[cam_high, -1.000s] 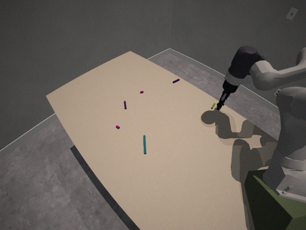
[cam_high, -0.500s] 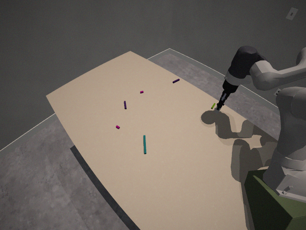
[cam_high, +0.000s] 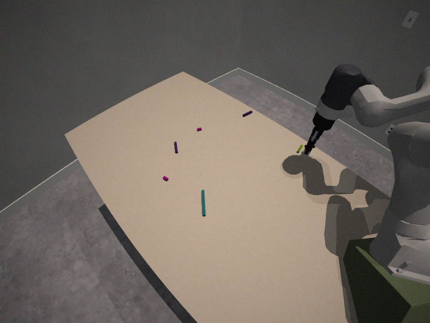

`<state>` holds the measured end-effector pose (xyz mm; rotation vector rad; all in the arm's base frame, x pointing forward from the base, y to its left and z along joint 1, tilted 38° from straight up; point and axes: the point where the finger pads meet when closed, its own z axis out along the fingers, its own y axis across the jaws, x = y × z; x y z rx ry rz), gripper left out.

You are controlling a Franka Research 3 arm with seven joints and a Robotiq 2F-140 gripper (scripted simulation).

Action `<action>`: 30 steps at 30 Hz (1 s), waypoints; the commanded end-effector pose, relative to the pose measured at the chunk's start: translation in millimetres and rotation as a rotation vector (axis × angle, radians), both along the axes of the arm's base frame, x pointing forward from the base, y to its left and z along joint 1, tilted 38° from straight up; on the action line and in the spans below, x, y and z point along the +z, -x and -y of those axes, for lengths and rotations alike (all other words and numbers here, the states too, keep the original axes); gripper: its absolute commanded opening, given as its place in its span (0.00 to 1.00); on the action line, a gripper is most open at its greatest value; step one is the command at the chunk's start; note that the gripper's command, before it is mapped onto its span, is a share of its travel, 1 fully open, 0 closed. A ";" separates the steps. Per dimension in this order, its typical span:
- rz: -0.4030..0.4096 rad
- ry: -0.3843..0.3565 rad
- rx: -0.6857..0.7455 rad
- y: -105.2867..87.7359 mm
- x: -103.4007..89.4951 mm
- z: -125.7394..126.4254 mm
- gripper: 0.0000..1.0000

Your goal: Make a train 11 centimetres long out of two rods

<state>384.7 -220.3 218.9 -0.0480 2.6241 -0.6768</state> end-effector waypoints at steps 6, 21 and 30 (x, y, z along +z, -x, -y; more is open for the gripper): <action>0.002 -0.001 -0.001 11.1 22.6 -12.7 0.12; 0.002 -0.001 -0.001 40.5 78.5 -44.9 0.12; 0.002 -0.001 -0.001 40.6 78.6 -44.9 0.12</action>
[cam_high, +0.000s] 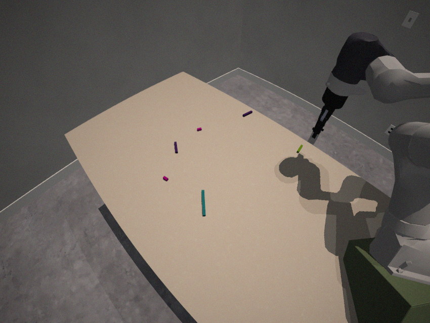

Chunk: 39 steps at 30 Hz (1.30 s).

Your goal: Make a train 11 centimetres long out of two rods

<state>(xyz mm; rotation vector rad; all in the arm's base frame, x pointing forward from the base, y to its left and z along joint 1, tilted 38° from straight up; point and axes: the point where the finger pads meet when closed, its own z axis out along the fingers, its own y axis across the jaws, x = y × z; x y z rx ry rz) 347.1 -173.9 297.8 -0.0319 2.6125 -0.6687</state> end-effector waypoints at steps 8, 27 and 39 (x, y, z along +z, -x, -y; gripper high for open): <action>-0.072 0.055 0.096 -2.3 -0.3 -3.1 0.12; -0.282 0.236 0.429 -22.0 -1.4 -22.1 0.12; -0.392 0.330 0.604 -32.6 -2.7 -33.8 0.12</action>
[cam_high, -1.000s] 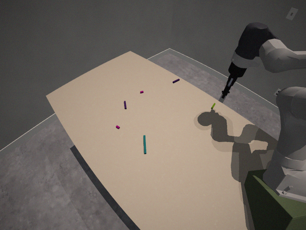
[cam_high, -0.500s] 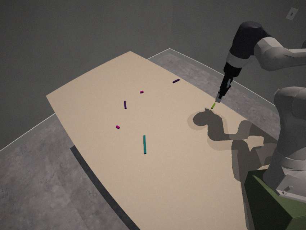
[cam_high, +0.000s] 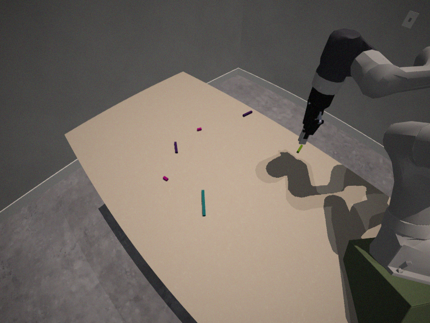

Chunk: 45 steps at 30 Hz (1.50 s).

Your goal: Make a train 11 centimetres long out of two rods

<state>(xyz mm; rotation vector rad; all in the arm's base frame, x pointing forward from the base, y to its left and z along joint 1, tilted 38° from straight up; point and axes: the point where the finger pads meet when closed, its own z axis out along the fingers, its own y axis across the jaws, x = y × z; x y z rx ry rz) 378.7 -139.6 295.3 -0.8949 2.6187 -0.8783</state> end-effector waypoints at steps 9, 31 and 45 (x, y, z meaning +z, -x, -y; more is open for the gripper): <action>-0.151 0.123 0.234 -8.3 -1.5 -8.3 0.12; -0.359 0.296 0.570 -28.1 -6.7 -35.6 0.12; -0.486 0.402 0.778 -39.7 -11.3 -54.6 0.12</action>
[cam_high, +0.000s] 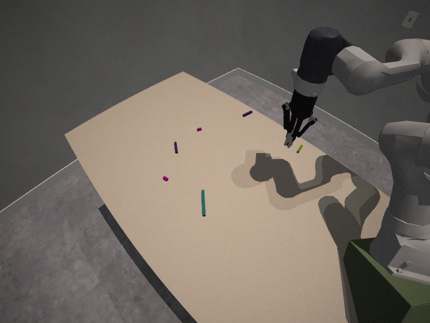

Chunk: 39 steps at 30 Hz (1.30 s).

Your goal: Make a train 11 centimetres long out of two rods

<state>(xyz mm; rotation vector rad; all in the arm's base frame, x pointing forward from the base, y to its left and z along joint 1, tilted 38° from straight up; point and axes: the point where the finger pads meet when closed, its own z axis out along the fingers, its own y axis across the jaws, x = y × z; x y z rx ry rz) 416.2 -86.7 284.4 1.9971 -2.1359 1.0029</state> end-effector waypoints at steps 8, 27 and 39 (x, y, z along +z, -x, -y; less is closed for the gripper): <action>-0.150 0.119 0.236 -8.6 -3.6 -13.4 0.12; -0.323 0.261 0.518 -22.3 -12.8 -42.8 0.12; -0.430 0.349 0.694 -29.7 -19.8 -62.4 0.12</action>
